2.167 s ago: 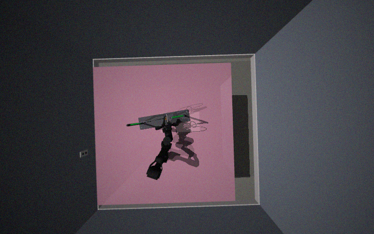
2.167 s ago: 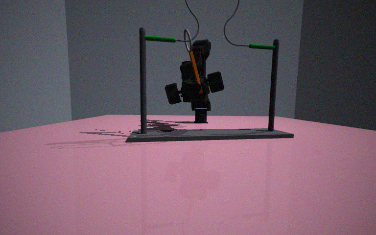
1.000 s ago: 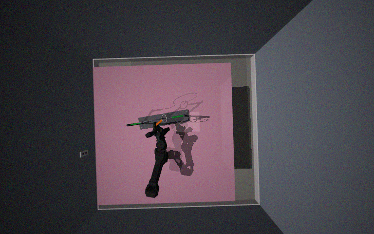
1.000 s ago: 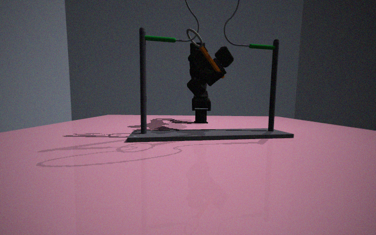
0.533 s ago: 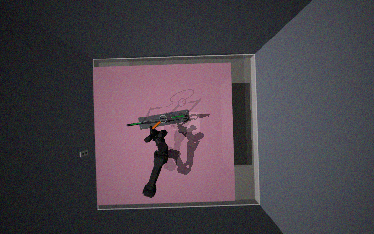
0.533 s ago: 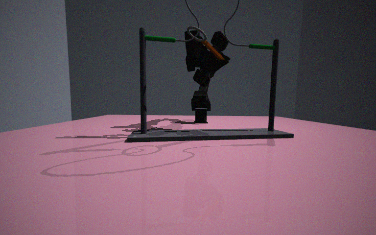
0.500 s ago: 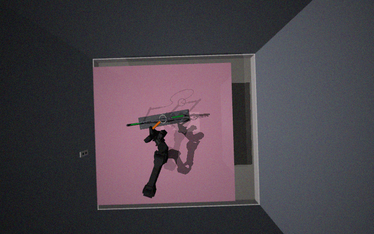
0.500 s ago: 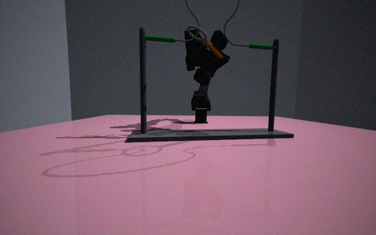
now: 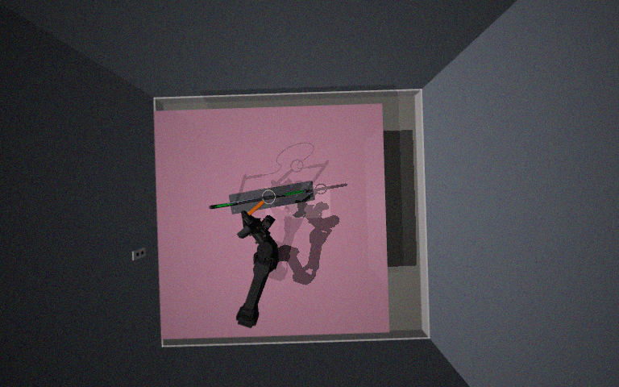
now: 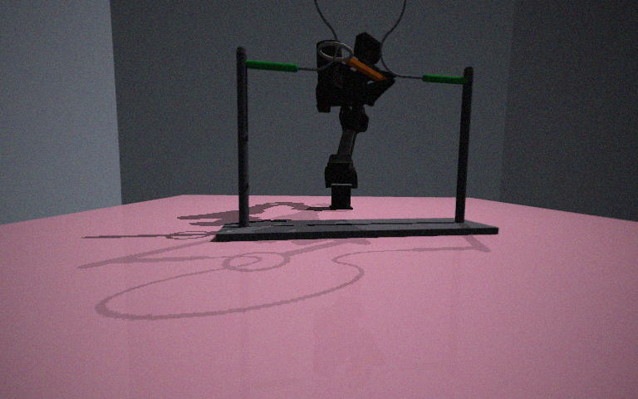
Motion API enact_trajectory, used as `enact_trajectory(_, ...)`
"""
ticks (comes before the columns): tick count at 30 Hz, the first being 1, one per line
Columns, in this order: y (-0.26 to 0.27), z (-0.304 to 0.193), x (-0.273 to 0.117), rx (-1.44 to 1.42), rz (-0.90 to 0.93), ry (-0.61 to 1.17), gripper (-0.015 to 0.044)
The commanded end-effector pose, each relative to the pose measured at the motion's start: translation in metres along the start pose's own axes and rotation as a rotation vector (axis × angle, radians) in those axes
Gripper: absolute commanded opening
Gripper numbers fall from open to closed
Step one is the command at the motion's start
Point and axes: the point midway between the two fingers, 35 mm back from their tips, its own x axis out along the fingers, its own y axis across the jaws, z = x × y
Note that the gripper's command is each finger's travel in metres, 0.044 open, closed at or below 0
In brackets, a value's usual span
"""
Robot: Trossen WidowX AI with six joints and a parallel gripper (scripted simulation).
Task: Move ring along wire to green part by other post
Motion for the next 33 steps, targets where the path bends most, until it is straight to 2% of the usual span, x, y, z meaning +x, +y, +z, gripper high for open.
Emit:
enact_trajectory(1, 0.012, -0.002, -0.001, 0.044, 0.036, 0.005, -0.015)
enact_trajectory(33, 0.106, 0.033, -0.021, 0.64, 0.362, 0.007, -0.015)
